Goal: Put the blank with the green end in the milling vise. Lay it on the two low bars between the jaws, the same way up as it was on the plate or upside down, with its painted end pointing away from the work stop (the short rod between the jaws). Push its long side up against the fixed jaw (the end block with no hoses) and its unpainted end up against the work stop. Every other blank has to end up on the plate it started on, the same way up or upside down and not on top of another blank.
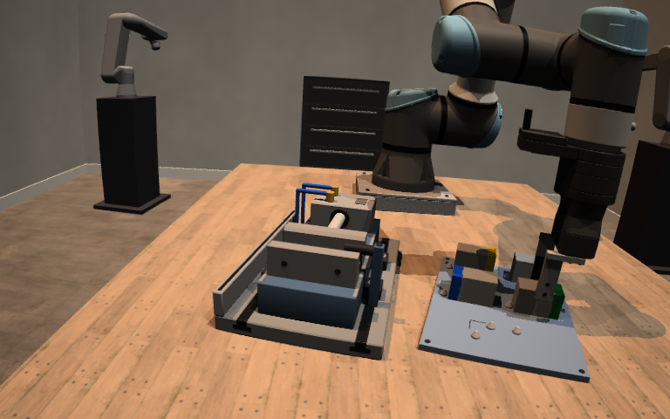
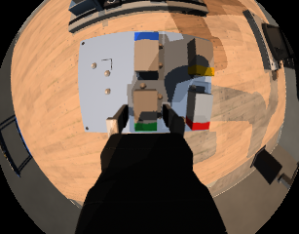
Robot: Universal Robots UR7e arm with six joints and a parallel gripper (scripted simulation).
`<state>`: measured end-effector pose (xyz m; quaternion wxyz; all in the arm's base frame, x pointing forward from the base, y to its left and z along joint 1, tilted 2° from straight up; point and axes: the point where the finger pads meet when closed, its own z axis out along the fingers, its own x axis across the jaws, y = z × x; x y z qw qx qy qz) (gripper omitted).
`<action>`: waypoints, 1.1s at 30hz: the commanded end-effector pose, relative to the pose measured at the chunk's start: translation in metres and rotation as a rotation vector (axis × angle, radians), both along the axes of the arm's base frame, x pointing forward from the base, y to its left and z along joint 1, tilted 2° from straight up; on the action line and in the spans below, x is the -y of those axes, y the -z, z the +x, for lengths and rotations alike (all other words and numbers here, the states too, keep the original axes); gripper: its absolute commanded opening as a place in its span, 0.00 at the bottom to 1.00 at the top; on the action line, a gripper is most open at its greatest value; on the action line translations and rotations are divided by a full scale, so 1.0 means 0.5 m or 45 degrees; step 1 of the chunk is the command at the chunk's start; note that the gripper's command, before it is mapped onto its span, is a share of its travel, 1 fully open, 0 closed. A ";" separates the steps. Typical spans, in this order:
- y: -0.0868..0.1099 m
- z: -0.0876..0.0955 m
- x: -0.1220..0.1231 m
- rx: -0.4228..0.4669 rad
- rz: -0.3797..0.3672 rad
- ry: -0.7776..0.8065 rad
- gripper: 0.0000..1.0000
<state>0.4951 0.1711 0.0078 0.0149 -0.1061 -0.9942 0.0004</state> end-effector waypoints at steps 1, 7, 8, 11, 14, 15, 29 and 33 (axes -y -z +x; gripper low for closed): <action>0.003 0.001 0.000 0.002 0.000 0.000 1.00; 0.009 0.001 0.000 0.002 0.000 0.000 1.00; 0.009 0.001 0.000 0.002 0.000 0.000 1.00; 0.009 0.001 0.000 0.002 0.000 0.000 1.00; 0.009 0.001 0.000 0.002 0.000 0.000 1.00; 0.009 0.001 0.000 0.002 0.000 0.000 1.00; 0.023 0.000 0.000 0.002 0.000 0.000 1.00; 0.023 0.000 0.000 0.002 0.000 0.000 1.00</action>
